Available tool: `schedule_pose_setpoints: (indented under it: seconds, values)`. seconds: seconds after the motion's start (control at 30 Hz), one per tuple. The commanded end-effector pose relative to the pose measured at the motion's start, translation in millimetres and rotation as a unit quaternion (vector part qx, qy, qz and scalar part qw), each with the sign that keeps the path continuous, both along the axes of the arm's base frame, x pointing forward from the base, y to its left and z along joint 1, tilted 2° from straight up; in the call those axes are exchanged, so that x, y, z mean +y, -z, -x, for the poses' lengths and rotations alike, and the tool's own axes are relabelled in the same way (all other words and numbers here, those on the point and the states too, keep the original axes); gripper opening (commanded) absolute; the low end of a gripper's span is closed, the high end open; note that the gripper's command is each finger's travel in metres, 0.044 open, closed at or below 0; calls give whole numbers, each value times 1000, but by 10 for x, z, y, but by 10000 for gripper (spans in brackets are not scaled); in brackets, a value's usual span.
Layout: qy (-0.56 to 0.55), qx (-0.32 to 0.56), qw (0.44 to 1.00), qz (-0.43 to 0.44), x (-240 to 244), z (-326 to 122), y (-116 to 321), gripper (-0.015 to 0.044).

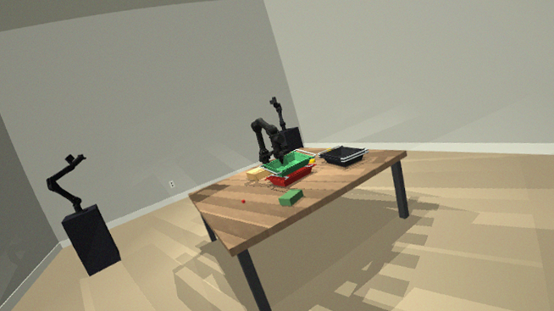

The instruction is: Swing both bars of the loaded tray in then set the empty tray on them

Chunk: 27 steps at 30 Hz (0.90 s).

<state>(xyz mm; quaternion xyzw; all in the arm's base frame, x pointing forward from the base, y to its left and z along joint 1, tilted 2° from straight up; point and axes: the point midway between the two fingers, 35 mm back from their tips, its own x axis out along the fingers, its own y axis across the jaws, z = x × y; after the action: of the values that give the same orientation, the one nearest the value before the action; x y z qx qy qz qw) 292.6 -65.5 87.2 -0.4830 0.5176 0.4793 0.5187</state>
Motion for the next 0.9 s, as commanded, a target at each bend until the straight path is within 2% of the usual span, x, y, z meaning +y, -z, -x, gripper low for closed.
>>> schedule_pose_setpoints:
  seconds: [0.0, 0.87]
  values:
    - [-1, 5, 1000, 1, -1, 40, 73, 0]
    - [-1, 5, 1000, 1, 1, 95, 339, 0]
